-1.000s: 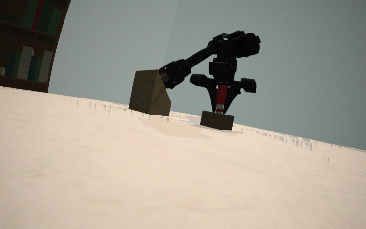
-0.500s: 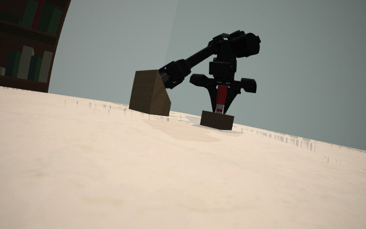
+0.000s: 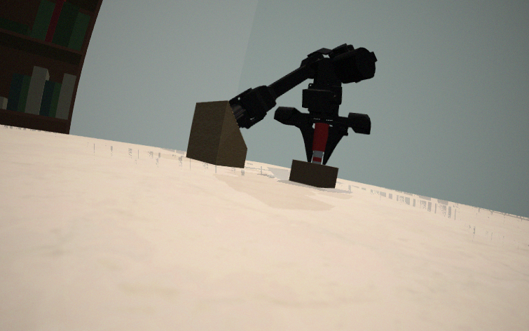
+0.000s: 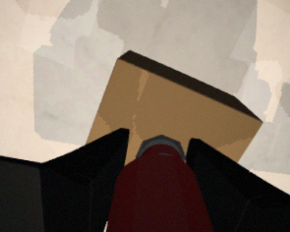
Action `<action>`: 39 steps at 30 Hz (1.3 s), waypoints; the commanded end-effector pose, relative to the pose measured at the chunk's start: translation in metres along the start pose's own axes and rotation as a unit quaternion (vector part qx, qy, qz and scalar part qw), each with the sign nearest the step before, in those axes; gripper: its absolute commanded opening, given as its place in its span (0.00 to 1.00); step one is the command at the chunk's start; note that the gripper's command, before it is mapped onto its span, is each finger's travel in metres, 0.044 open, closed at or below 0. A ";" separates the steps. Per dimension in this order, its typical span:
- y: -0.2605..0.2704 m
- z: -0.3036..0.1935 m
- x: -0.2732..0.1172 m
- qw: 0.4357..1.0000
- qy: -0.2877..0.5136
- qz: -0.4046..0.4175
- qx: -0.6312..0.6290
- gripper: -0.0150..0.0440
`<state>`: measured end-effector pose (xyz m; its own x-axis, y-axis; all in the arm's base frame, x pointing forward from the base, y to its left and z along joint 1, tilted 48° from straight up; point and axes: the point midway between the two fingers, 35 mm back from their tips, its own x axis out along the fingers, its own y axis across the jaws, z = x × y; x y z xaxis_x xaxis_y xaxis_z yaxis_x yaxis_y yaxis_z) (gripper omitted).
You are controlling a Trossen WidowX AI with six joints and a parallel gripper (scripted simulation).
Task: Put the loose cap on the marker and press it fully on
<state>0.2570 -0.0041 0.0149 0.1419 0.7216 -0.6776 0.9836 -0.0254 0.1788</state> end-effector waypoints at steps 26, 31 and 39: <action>0.000 0.000 0.000 1.000 0.000 0.000 0.000 0.57; 0.000 0.000 0.000 1.000 0.000 0.000 0.000 0.79; 0.002 0.001 -0.009 1.000 -0.001 0.001 0.000 1.00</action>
<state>0.2569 -0.0055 0.0167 0.1446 0.7242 -0.6742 0.9834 -0.0299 0.1788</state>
